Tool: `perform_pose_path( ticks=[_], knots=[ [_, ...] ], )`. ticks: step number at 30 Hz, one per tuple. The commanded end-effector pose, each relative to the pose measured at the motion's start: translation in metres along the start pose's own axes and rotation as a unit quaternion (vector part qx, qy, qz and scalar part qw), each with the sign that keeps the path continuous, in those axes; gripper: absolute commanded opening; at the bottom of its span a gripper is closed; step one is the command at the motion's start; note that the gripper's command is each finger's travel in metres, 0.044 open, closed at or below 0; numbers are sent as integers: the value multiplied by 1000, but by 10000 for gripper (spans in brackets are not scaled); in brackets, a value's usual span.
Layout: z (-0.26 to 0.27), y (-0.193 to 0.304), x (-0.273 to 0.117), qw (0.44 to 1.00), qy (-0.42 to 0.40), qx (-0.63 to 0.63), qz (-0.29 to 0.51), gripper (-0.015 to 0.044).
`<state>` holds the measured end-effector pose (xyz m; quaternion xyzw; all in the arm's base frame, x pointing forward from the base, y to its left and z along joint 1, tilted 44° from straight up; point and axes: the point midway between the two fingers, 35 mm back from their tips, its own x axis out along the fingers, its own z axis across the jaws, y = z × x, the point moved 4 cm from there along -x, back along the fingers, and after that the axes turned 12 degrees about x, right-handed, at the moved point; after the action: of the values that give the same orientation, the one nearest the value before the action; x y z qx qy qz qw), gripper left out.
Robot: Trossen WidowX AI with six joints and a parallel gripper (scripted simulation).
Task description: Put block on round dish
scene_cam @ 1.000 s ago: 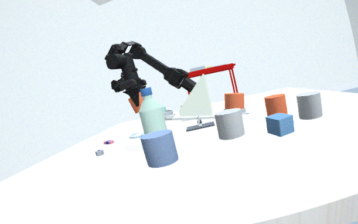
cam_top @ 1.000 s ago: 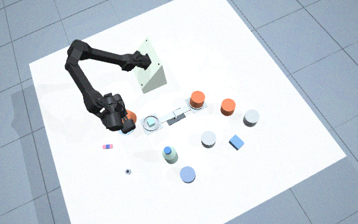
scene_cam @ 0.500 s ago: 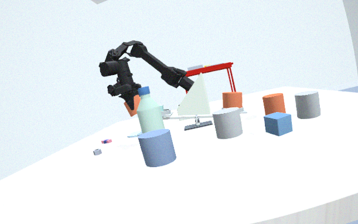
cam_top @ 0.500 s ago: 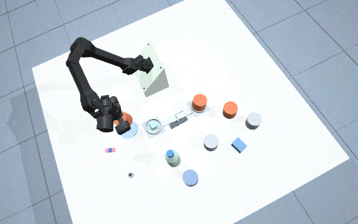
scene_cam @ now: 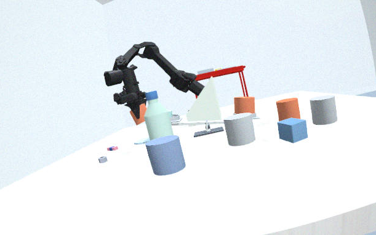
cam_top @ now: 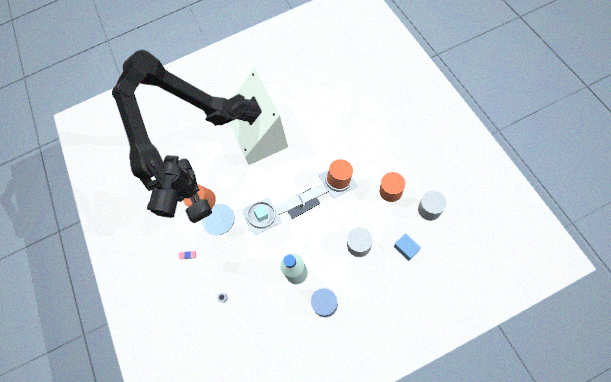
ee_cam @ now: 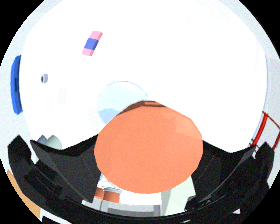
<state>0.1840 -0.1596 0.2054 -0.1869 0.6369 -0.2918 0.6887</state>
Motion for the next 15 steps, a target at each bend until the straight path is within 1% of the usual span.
perform_pose_path(
  ticks=[1,15],
  knots=[
    [-8,-6,1,1000,-5,-2,-3,0],
    [-39,-26,7,1000,-8,-6,-27,0]
  ],
)
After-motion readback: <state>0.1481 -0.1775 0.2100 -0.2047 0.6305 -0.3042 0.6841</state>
